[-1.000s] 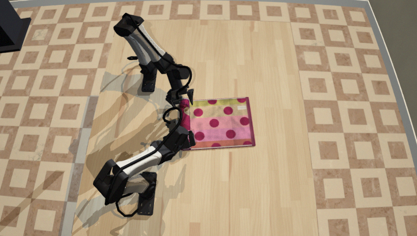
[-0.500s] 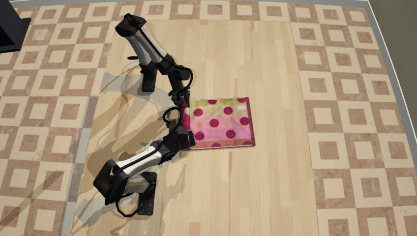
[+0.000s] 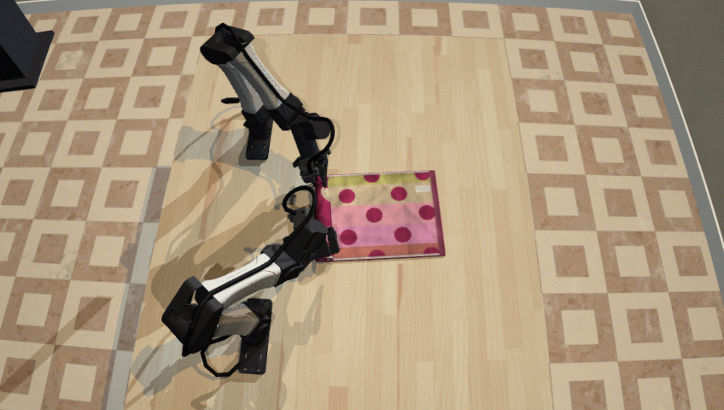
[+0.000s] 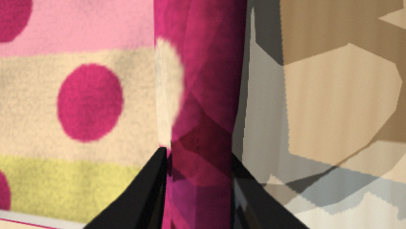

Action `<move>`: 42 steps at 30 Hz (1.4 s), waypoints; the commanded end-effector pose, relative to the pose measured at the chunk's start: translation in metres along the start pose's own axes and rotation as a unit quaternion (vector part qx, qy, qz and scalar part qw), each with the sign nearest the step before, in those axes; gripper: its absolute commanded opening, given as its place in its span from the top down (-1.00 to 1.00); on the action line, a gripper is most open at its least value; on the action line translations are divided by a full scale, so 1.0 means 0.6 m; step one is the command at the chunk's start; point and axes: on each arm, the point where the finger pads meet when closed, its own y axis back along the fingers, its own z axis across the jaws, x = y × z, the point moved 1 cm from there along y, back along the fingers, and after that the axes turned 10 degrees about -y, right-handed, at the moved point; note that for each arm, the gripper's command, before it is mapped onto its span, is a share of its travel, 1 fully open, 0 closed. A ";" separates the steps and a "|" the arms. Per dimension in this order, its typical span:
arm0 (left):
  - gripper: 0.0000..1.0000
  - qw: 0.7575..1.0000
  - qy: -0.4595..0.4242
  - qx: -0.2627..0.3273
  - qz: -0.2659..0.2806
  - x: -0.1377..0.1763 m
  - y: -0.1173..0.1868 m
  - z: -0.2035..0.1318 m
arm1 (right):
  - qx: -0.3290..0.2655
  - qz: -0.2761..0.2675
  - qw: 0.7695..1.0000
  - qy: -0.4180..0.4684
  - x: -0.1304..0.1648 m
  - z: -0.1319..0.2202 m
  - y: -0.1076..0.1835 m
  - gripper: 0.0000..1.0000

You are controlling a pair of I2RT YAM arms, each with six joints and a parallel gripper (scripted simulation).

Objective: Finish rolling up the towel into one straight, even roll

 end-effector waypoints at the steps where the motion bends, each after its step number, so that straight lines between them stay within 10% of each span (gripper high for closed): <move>1: 0.51 1.000 -0.006 -0.006 0.001 0.001 -0.001 0.002 | 0.010 -0.008 1.000 0.008 -0.010 -0.008 0.000 -0.96; 23: 0.67 1.000 0.003 0.005 -0.001 0.001 -0.001 0.003 | 0.010 -0.008 1.000 0.007 -0.010 -0.008 0.000 -0.96; 42: 0.67 0.981 0.125 0.149 -0.024 -0.002 0.003 0.010 | 0.012 -0.007 1.000 0.005 -0.005 -0.015 0.000 -0.96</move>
